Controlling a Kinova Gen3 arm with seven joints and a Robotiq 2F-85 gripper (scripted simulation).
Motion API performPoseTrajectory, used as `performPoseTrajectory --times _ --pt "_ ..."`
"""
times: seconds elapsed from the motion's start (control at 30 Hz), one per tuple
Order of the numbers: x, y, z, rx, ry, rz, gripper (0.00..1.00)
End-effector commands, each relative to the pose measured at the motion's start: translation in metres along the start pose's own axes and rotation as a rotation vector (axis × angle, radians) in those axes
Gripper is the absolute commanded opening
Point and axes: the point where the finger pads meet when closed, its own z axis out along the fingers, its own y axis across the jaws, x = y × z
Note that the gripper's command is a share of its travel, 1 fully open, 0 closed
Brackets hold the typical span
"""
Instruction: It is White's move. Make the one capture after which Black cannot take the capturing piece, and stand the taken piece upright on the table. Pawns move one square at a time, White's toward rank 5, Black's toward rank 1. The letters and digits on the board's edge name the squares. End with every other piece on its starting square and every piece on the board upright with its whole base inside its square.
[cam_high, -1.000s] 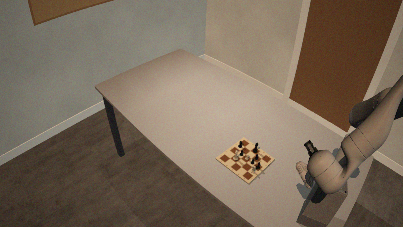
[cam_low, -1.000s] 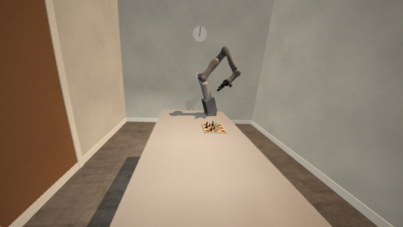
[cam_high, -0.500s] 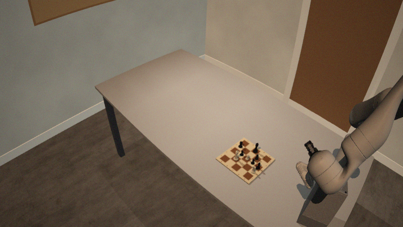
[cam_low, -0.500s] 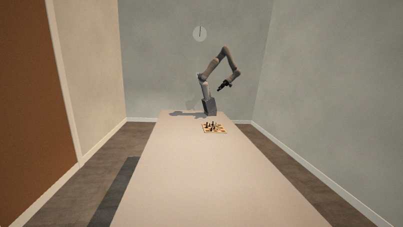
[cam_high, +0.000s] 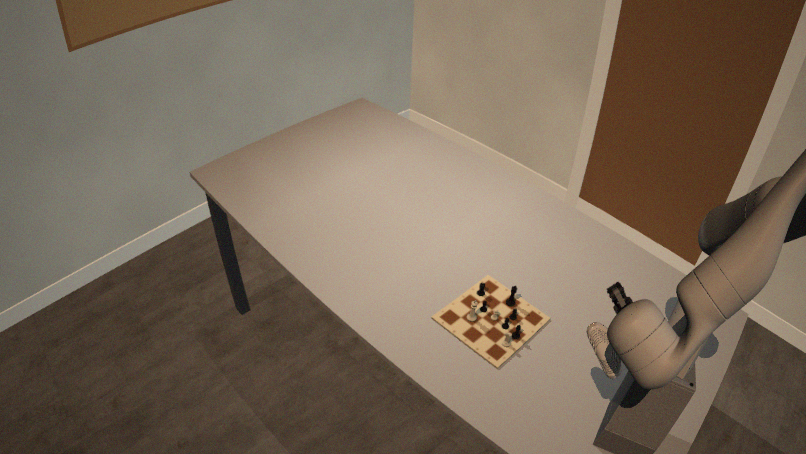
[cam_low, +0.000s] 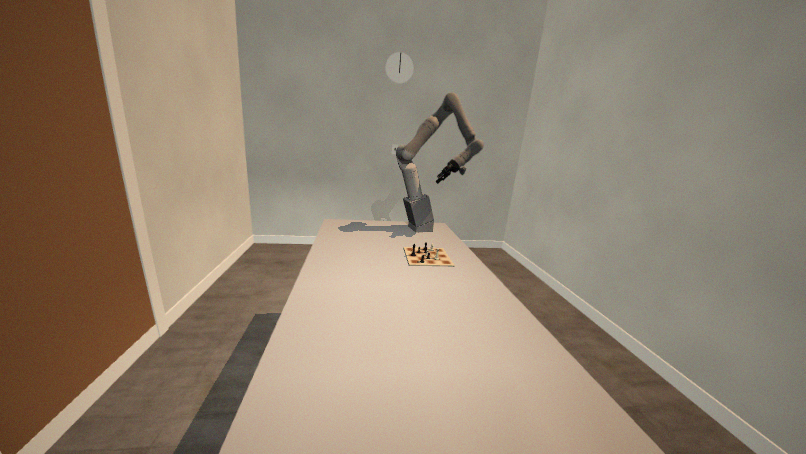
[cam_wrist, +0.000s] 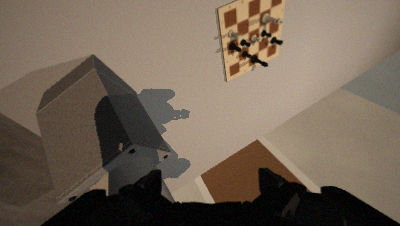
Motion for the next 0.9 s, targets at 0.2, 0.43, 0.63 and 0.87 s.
performPoseTrajectory --times 0.2,0.43,0.63,0.87 --pt "0.017 0.001 -0.004 0.03 -0.008 0.107 1.0" --pt "0.045 0.005 -0.01 0.078 -0.022 0.292 1.0" --pt "0.067 0.01 -0.013 0.111 -0.035 0.431 1.0" --pt "0.113 0.024 -0.017 0.168 -0.066 0.719 1.0"
